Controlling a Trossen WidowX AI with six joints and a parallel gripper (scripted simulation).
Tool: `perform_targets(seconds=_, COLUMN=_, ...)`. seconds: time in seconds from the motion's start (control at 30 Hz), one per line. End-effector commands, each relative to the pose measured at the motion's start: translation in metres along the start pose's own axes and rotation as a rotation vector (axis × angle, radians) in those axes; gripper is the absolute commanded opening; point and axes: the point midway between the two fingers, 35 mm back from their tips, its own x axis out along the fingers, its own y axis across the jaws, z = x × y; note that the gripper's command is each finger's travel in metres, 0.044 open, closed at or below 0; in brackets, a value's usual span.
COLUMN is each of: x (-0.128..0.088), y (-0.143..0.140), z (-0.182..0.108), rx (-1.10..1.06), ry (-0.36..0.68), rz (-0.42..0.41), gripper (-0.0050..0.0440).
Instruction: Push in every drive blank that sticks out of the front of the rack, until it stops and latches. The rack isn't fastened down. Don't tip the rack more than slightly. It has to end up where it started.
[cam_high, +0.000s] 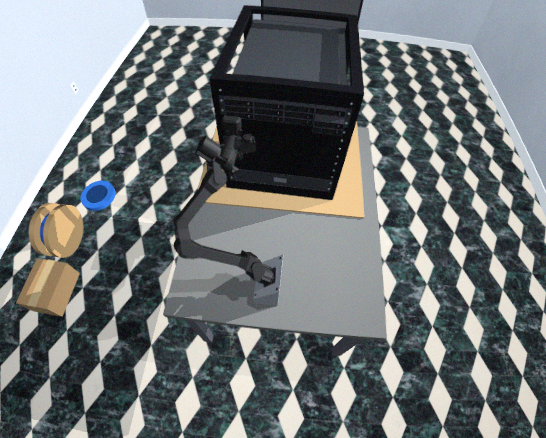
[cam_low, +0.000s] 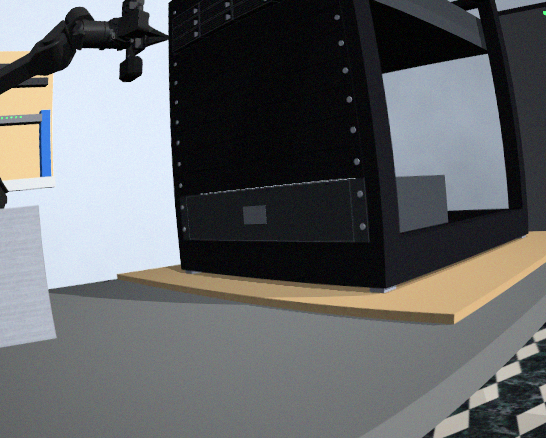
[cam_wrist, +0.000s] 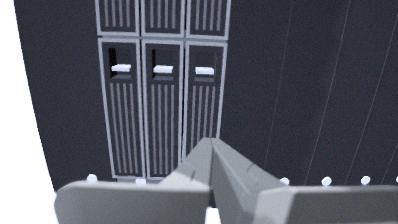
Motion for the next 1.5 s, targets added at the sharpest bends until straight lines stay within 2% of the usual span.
perform_targets(seconds=0.0, x=0.001, y=0.007, z=-0.008, rx=-0.009, ry=0.008, rz=0.011, gripper=-0.0050)
perform_targets(seconds=0.53, x=0.002, y=0.007, z=-0.008, rx=-0.009, ry=0.008, rz=0.011, gripper=-0.0050)
perform_targets(seconds=0.73, x=0.011, y=0.007, z=-0.008, rx=-0.009, ry=0.008, rz=0.011, gripper=-0.0050)
perform_targets(seconds=1.1, x=0.012, y=0.007, z=-0.008, rx=-0.009, ry=0.008, rz=0.011, gripper=-0.0050)
perform_targets(seconds=1.47, x=0.021, y=0.008, z=-0.010, rx=-0.009, ry=0.008, rz=0.011, gripper=-0.0050)
